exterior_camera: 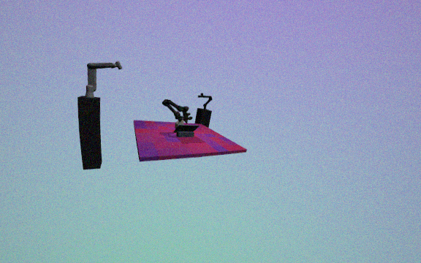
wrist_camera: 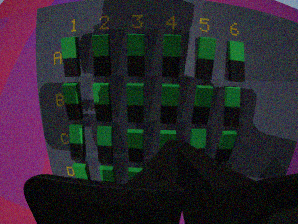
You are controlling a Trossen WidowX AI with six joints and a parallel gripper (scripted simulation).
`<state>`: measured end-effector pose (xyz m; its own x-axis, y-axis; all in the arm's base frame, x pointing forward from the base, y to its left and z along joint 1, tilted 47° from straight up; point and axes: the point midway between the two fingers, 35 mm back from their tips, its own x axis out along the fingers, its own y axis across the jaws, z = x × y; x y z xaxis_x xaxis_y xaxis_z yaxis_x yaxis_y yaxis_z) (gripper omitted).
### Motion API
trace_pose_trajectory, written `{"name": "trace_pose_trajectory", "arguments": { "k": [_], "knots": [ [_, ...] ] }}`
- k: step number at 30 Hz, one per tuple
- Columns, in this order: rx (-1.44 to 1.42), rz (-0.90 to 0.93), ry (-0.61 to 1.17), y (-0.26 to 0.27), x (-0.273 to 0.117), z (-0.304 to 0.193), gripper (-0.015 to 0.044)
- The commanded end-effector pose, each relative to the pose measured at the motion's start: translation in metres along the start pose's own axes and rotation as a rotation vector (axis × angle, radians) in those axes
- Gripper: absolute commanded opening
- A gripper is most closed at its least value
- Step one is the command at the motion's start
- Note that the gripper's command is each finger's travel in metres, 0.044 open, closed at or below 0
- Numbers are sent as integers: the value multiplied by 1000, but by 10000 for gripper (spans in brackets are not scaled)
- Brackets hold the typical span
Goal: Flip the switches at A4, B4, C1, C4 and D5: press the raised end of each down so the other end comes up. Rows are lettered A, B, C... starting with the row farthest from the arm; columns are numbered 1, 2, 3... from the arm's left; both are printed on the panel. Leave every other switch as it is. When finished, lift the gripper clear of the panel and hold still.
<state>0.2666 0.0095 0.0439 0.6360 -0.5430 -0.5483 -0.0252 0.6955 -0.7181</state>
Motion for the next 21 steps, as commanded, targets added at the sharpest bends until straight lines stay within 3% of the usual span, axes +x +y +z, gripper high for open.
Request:
{"name": "trace_pose_trajectory", "arguments": {
  "k": [1, 9, 21],
  "knots": [
    [-3, 2, 11, 12, -1, -5, 0],
    [-1, 1, 9, 80, -2, -39, 0],
    [-2, -3, -20, 83, 33, -44, 0]
  ]
}}
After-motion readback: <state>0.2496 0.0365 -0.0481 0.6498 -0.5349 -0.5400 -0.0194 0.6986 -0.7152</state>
